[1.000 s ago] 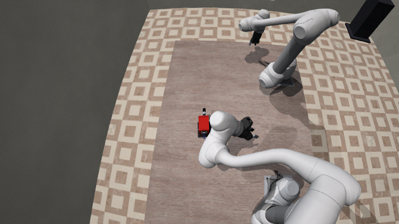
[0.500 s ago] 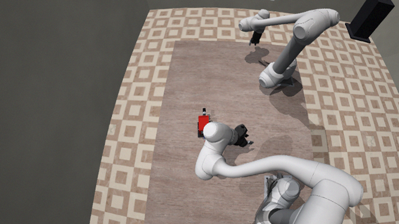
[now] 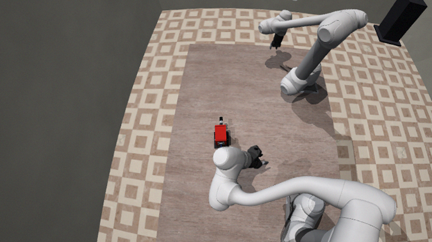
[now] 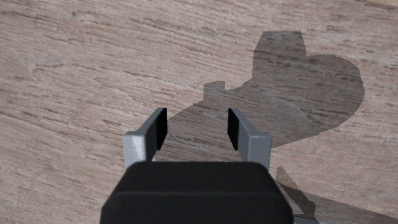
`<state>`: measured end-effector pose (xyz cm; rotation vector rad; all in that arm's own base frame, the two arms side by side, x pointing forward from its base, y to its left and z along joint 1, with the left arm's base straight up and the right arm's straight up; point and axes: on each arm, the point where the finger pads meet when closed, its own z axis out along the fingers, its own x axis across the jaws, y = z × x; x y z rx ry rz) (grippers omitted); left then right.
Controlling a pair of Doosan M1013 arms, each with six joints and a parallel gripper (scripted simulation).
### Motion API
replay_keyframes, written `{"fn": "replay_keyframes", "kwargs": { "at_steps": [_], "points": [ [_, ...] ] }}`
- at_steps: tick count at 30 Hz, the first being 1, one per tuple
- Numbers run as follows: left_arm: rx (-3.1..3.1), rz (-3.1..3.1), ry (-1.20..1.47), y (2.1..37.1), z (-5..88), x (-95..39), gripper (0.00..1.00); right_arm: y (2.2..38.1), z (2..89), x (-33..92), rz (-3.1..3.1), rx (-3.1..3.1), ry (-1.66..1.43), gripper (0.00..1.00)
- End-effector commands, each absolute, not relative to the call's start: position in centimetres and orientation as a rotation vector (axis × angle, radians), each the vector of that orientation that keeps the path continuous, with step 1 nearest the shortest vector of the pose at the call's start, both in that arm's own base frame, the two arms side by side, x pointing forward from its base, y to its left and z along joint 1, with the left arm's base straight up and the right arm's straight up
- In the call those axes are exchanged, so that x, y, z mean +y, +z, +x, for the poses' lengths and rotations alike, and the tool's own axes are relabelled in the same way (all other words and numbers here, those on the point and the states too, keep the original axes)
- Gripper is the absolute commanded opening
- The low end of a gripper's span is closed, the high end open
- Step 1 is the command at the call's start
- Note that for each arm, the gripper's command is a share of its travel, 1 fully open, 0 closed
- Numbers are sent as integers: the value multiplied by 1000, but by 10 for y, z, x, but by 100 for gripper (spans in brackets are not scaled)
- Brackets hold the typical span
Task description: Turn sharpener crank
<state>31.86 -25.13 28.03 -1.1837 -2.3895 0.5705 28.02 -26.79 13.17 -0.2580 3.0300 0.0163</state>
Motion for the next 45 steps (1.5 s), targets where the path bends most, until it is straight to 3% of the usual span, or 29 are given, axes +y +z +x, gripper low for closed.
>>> {"fn": "replay_keyframes", "kwargs": {
  "at_steps": [1, 45],
  "points": [
    [-2402, -1181, 569, 280, 324, -236, 100, 132, 281, -268, -258, 3029, 16, 100],
    [-2636, -928, 640, 275, 369, -30, 100, 132, 281, -268, -258, 3029, 16, 100]
  ]
}}
